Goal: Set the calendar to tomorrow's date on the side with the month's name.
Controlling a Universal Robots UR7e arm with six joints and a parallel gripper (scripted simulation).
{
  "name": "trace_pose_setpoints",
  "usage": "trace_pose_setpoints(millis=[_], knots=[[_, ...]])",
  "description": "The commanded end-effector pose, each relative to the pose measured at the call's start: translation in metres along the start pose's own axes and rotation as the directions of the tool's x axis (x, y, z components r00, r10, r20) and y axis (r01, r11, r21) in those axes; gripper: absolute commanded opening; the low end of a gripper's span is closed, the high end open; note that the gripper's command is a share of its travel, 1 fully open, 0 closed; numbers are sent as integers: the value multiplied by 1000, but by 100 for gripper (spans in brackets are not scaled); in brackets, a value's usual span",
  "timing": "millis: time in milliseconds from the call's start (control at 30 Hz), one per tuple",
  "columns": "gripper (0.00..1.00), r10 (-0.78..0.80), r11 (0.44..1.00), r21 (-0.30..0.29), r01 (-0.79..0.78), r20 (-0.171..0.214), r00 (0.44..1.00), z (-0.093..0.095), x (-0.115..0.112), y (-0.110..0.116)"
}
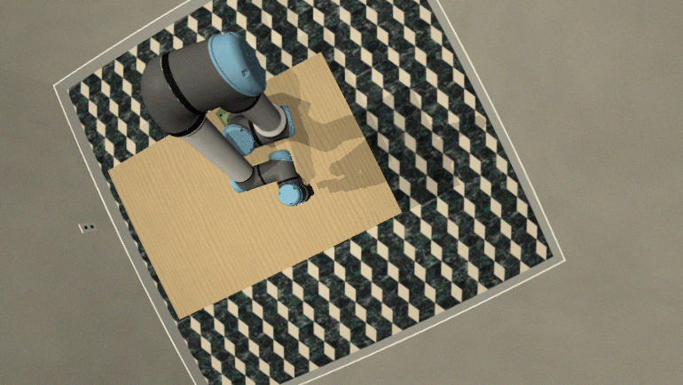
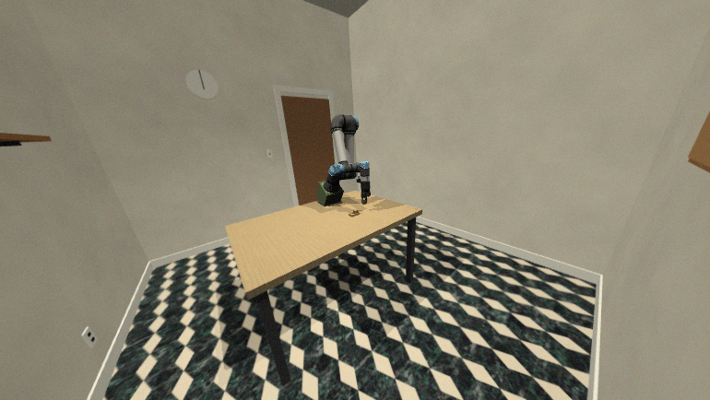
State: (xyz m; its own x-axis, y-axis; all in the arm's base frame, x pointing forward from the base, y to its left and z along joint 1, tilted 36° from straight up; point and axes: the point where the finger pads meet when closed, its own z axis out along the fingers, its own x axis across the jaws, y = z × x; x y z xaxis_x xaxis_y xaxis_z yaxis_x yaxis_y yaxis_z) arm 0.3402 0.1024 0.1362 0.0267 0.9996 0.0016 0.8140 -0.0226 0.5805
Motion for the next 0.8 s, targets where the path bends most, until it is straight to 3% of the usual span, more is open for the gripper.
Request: trace_pose_setpoints(millis=[0, 467, 767], knots=[[60, 0, 1000, -2, 0, 2, 1000, 9, 0, 1], [60, 0, 1000, -2, 0, 2, 1000, 44, 0, 1], [60, 0, 1000, -2, 0, 2, 1000, 56, 0, 1]])
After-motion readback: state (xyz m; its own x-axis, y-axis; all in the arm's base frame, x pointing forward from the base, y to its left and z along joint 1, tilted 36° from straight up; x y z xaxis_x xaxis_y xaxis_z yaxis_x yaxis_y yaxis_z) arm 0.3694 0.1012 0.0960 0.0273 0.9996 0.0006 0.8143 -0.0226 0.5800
